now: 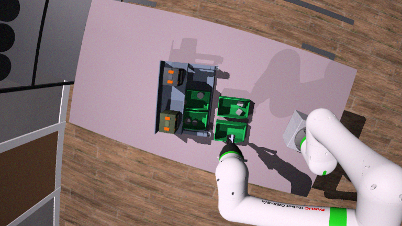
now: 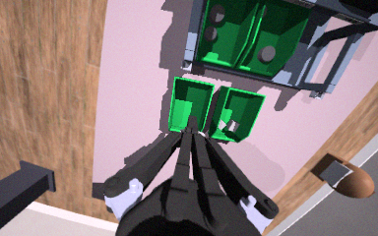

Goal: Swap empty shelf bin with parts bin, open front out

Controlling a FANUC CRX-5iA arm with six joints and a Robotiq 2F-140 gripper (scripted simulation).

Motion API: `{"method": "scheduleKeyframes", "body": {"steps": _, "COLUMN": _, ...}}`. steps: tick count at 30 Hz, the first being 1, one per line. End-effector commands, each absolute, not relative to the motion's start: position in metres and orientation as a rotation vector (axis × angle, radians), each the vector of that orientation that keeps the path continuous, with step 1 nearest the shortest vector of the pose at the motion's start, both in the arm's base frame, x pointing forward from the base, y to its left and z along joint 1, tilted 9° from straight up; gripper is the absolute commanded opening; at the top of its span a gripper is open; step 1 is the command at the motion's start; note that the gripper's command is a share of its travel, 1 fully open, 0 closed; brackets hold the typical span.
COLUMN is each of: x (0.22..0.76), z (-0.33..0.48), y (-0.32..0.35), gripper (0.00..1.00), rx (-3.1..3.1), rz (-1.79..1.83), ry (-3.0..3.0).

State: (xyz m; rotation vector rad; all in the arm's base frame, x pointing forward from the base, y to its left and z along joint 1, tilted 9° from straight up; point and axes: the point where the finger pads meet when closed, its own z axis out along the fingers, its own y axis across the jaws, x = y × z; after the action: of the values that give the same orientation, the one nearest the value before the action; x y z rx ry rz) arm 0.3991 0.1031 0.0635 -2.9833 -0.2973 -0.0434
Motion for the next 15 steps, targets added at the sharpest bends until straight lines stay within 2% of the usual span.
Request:
{"method": "scheduleKeyframes", "body": {"steps": 1, "x": 0.411, "z": 0.059, "y": 0.043, "gripper": 0.1, "rx": -2.976, "rz": -0.038, "ry": -0.301}}
{"method": "scheduleKeyframes", "body": {"steps": 10, "x": 0.413, "z": 0.058, "y": 0.021, "gripper": 0.1, "rx": -2.975, "rz": -0.039, "ry": -0.3}}
{"method": "scheduleKeyframes", "body": {"steps": 11, "x": 0.413, "z": 0.058, "y": 0.021, "gripper": 0.24, "rx": -2.975, "rz": -0.039, "ry": -0.3}}
{"method": "scheduleKeyframes", "body": {"steps": 15, "x": 0.413, "z": 0.058, "y": 0.021, "gripper": 0.24, "rx": -2.975, "rz": -0.039, "ry": -0.3}}
